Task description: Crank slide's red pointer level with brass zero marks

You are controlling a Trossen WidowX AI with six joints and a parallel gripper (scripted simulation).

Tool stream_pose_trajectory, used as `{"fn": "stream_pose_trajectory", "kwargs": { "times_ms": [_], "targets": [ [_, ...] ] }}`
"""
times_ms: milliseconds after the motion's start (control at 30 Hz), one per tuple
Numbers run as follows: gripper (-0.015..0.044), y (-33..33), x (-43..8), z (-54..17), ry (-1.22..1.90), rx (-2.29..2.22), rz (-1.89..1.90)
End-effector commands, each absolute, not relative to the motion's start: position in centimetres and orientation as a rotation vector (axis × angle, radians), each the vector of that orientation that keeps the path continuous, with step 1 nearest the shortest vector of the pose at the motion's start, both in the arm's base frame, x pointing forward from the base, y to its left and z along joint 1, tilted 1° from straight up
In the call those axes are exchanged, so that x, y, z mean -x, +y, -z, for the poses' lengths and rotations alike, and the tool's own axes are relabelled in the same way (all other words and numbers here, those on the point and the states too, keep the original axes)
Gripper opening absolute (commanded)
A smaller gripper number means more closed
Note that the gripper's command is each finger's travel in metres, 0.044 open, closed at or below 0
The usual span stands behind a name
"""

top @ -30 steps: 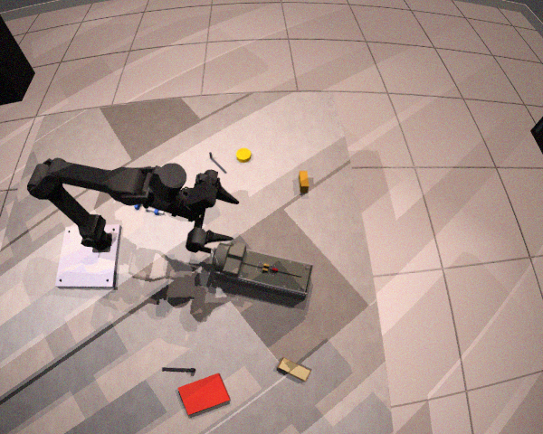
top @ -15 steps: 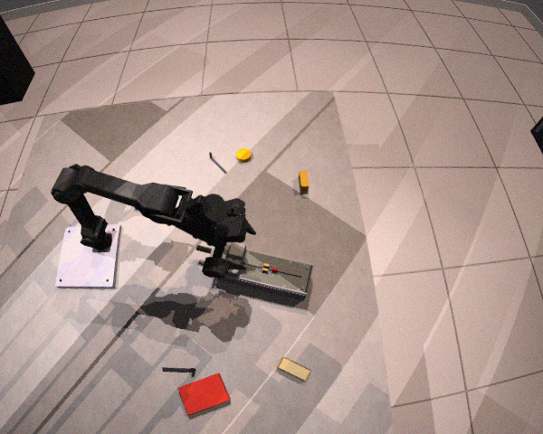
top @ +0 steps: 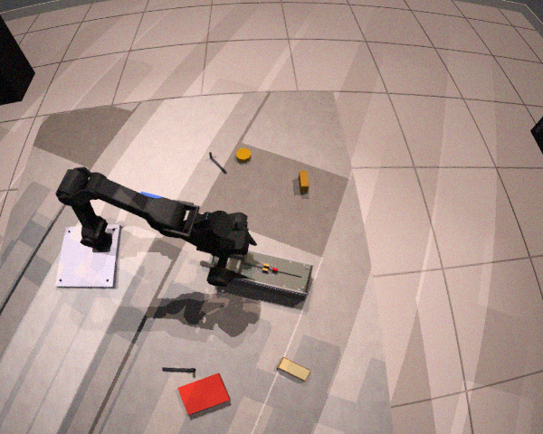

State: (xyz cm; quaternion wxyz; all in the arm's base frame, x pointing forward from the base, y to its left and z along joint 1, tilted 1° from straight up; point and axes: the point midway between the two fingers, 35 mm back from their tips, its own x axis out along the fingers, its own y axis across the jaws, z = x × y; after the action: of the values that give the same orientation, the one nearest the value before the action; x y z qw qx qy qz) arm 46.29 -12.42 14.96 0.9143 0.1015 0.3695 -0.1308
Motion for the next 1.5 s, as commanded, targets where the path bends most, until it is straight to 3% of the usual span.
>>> {"fn": "stream_pose_trajectory", "kwargs": {
  "times_ms": [0,467,867,1467],
  "targets": [
    [0.044,-12.4,-46.4,-14.8,0.757,-0.216,0.268],
    [0.044,-12.4,-46.4,-14.9,0.757,-0.215,0.268],
    [0.044,-12.4,-46.2,-20.9,0.756,-0.207,0.27],
    [0.044,-6.9,-37.2,-21.0,0.765,-0.148,0.291]
  ]
}}
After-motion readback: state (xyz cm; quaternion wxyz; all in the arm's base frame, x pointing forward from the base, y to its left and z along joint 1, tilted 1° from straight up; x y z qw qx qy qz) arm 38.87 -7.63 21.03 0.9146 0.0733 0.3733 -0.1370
